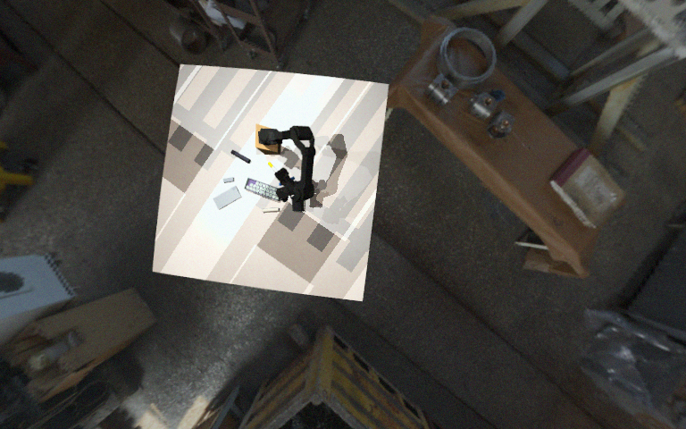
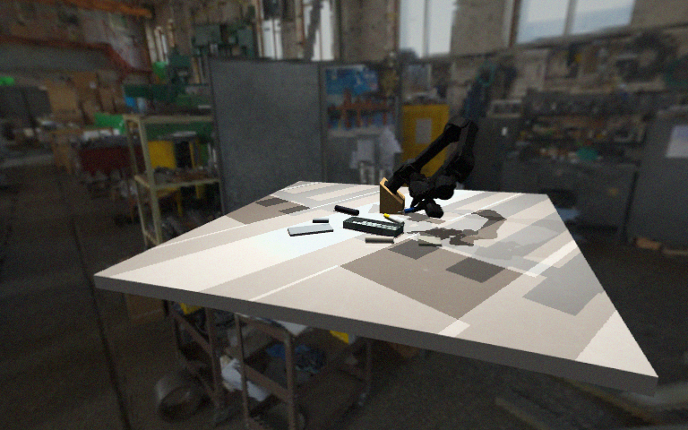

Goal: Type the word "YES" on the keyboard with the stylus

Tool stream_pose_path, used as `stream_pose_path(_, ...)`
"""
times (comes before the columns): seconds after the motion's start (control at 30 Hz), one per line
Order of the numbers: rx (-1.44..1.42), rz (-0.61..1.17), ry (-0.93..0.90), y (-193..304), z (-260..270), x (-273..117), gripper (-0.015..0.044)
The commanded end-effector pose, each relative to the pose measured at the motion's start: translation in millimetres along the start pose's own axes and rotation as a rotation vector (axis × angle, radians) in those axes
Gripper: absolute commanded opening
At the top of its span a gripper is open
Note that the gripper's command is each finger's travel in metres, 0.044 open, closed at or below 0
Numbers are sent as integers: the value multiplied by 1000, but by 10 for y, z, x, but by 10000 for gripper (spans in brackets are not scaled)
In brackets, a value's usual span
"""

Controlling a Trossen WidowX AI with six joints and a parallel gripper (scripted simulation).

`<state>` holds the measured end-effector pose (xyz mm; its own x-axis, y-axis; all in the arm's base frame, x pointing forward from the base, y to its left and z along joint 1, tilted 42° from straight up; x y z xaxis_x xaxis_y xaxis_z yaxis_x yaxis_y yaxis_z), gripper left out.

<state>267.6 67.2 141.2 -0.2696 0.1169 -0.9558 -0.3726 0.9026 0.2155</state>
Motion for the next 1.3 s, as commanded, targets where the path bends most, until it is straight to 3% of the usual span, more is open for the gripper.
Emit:
stream_pose_path(0.0, -137, -24, 14, -63, 28, -3, 0)
stream_pose_path(1.27, -1398, -107, 242, -510, 139, -28, 0)
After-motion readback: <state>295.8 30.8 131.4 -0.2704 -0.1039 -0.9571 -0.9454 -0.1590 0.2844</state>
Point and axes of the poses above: the point midway between the two fingers, 35 mm back from their tips, its own x axis out along the fingers, its own z axis across the jaws, y = z × x, the point moved 5 cm from there along -x, back along the fingers, and after that the axes turned 15 degrees about x, right-handed, at the moved point
